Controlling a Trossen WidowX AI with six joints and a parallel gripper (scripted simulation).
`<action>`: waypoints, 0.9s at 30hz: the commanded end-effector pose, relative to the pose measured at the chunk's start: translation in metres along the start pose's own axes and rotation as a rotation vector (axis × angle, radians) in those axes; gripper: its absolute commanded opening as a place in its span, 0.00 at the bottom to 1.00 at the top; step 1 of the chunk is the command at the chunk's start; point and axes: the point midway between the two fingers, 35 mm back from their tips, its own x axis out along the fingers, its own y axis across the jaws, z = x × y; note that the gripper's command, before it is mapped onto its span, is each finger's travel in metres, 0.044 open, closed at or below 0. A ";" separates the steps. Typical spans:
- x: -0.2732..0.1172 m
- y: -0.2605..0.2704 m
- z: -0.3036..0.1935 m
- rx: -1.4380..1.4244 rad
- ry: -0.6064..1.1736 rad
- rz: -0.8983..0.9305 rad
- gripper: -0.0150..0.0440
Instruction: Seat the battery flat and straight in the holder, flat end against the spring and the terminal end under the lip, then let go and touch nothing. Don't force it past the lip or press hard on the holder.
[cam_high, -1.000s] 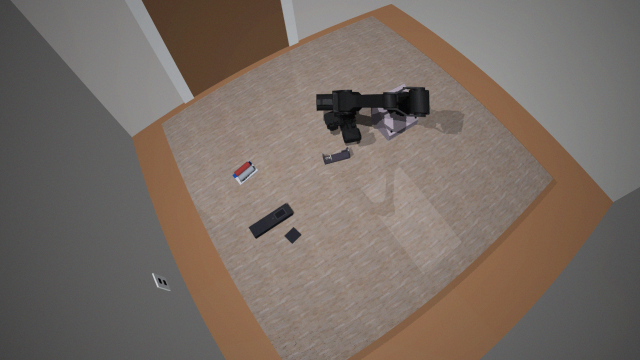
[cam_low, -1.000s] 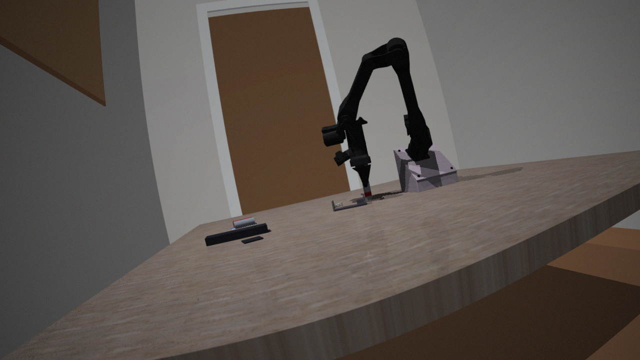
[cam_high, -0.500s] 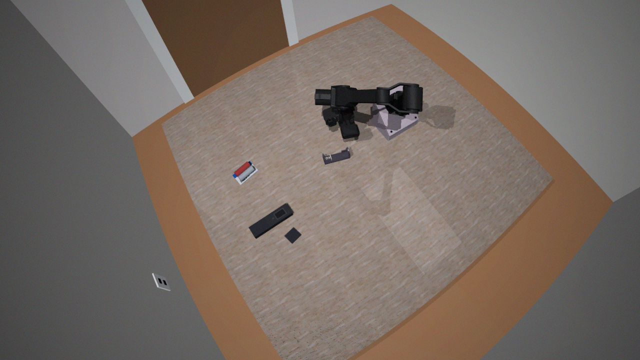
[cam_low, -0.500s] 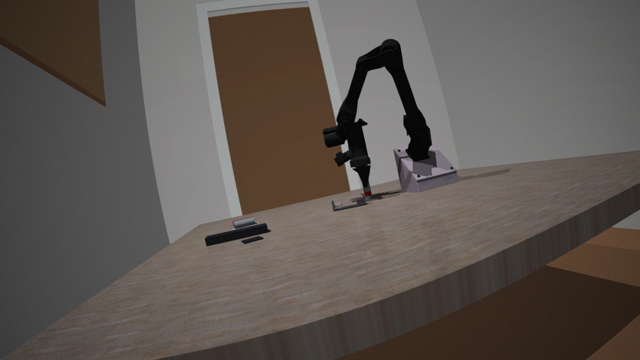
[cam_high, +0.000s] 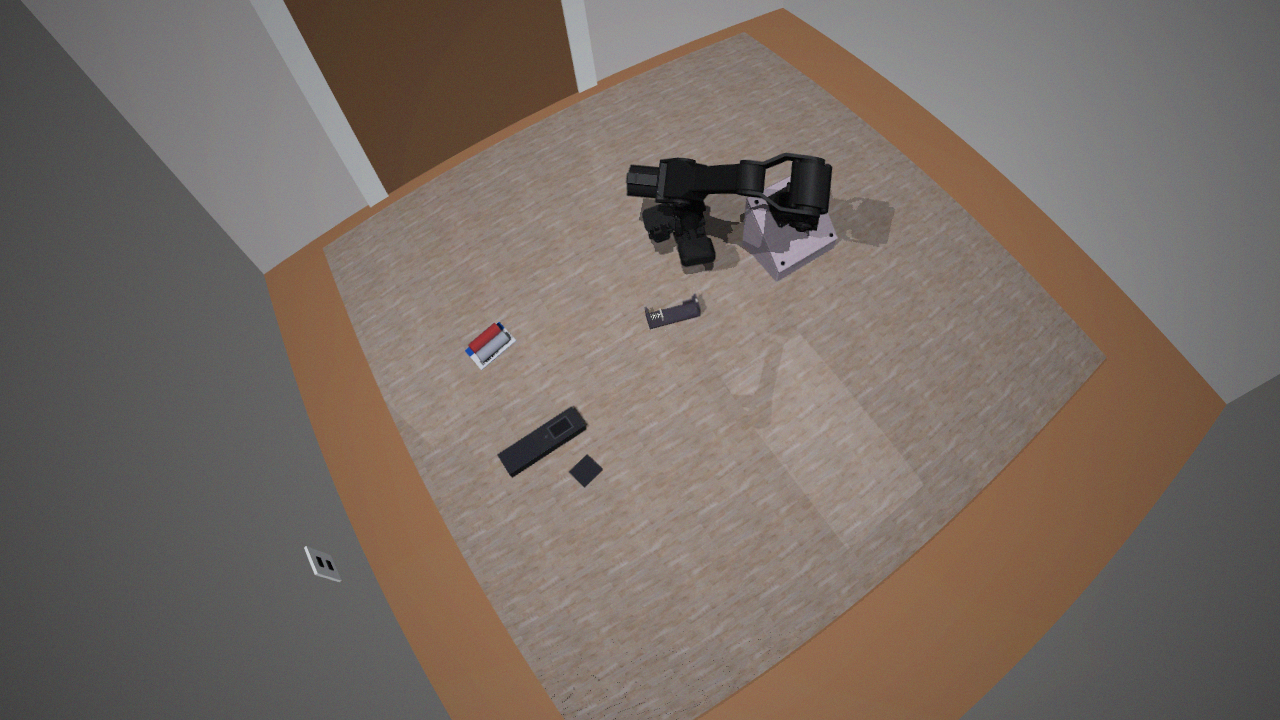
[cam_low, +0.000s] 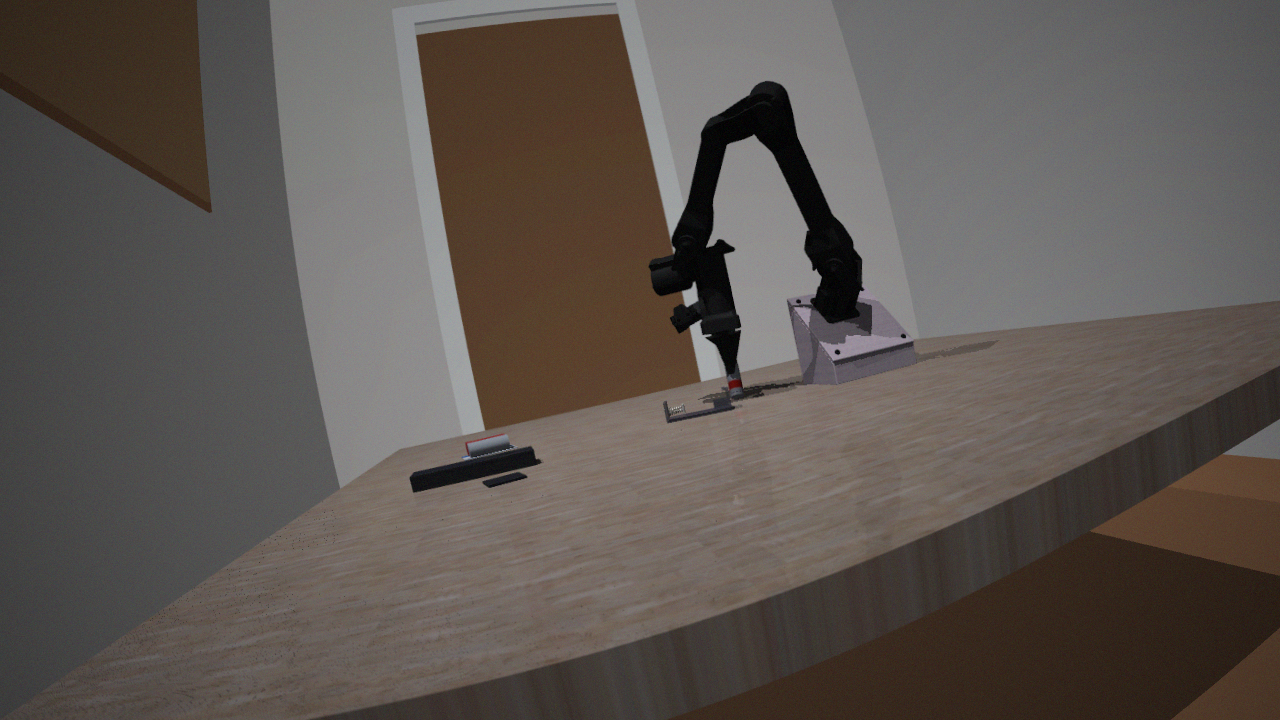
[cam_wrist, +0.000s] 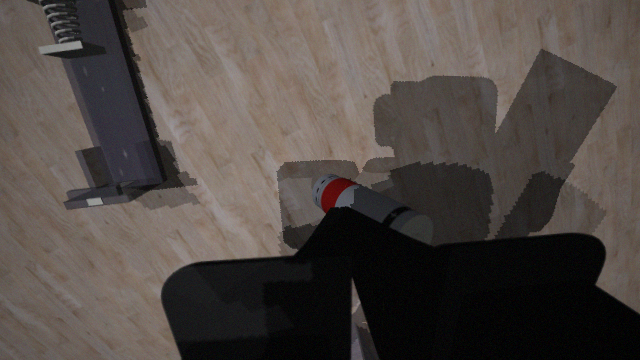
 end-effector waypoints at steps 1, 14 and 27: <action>0.001 -0.009 -0.001 -0.001 0.004 -0.003 0.25; -0.013 -0.019 0.000 0.001 0.001 -0.002 0.25; -0.079 -0.022 -0.002 -0.001 0.006 -0.005 0.25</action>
